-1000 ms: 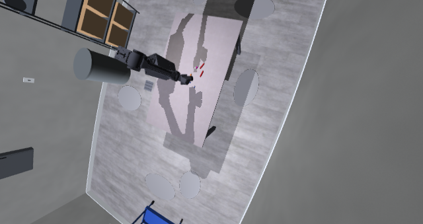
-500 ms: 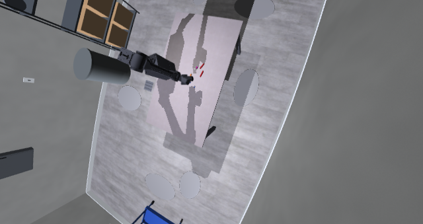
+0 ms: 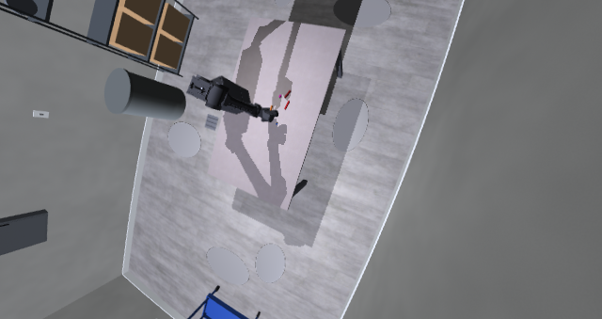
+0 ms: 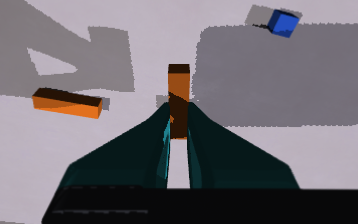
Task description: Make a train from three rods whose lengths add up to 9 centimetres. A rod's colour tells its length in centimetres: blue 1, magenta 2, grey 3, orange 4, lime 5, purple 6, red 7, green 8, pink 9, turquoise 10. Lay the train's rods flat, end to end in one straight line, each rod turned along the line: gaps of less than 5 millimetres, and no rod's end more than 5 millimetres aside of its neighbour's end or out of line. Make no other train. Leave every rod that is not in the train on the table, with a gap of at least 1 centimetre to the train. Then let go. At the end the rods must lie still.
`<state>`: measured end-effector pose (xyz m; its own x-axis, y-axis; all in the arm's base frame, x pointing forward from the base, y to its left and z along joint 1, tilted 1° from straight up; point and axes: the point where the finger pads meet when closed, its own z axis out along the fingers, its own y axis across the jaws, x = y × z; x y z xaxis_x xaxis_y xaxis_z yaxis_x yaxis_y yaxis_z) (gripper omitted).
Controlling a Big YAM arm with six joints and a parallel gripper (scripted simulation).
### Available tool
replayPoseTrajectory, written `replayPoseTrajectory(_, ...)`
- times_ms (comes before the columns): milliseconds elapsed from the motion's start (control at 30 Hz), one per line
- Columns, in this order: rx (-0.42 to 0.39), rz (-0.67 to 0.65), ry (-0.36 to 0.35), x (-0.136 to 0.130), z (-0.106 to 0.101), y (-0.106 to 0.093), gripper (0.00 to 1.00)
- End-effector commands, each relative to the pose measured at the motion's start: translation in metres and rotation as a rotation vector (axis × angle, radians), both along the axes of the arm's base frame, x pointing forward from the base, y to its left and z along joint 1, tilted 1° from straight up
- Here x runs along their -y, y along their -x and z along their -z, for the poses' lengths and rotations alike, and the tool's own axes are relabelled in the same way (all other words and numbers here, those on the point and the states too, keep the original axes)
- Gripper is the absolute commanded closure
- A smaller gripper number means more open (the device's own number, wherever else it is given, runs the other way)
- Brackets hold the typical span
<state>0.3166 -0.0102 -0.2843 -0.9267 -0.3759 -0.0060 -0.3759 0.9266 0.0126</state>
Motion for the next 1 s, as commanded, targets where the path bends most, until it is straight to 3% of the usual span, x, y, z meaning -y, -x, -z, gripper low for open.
replayPoseTrajectory(0,0.028,-0.004,0.002,-0.004,0.006,-0.01,0.96)
replayPoseTrajectory(267,0.028,-0.004,0.002,-0.004,0.018,-0.01,0.96)
replayPoseTrajectory(967,0.04,-0.004,0.002,-0.004,0.013,-0.016,0.96)
